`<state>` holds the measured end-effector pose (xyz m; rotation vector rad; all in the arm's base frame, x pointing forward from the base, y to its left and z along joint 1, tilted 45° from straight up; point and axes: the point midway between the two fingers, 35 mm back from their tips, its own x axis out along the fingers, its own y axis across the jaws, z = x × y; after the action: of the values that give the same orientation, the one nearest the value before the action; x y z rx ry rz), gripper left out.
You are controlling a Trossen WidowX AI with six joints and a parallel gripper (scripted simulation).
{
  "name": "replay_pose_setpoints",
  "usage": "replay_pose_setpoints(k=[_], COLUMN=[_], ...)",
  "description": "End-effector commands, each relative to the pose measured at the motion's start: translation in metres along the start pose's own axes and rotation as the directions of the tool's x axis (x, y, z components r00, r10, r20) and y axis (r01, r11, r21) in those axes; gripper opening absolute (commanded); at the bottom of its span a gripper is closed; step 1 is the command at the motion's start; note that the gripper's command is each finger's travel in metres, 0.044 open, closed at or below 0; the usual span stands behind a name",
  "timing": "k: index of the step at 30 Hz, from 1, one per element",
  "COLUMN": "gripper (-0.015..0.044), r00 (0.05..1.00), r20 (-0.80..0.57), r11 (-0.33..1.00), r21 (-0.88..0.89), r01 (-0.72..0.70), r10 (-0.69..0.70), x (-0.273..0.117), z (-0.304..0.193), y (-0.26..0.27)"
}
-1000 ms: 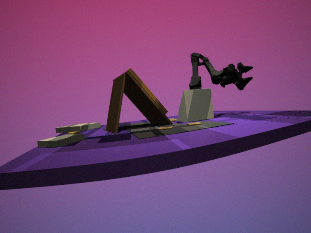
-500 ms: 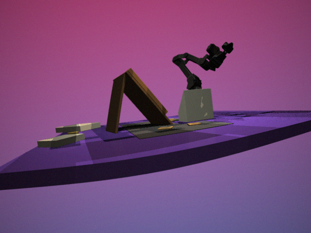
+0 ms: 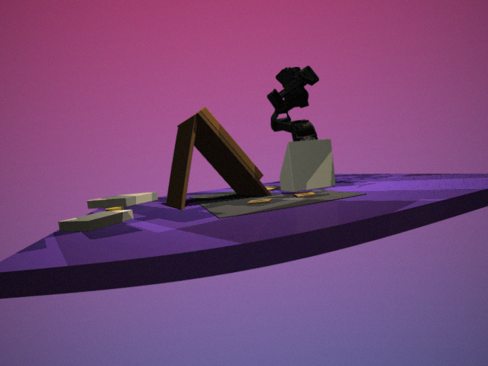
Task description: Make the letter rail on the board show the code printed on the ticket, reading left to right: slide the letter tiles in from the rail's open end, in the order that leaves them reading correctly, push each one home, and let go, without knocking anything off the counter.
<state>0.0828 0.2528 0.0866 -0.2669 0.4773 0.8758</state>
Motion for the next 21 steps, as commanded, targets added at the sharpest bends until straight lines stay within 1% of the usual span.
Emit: replay_pose_setpoints(k=[1, 6, 11, 15, 19, 21], gripper=[0.0440, 0.0440, 0.0440, 0.0440, 0.0440, 0.0440], r00=[0.980, 0.915, 0.810, 0.700, 0.580, 0.558], r20=[-0.025, -0.071, -0.137, -0.202, -0.273, -0.286], r11=[0.975, 0.900, 0.793, 0.701, 0.622, 0.610], r21=[-0.108, -0.224, -0.346, -0.446, -0.537, -0.552], r01=[0.192, 0.373, 0.501, 0.556, 0.570, 0.569], r10=[-0.196, -0.397, -0.571, -0.684, -0.768, -0.779], x=[-0.005, -0.024, -0.056, -0.087, -0.119, -0.124], z=[0.000, -0.008, -0.027, -0.047, -0.070, -0.074], y=[-0.066, -0.131, -0.184, -0.215, -0.235, -0.238])
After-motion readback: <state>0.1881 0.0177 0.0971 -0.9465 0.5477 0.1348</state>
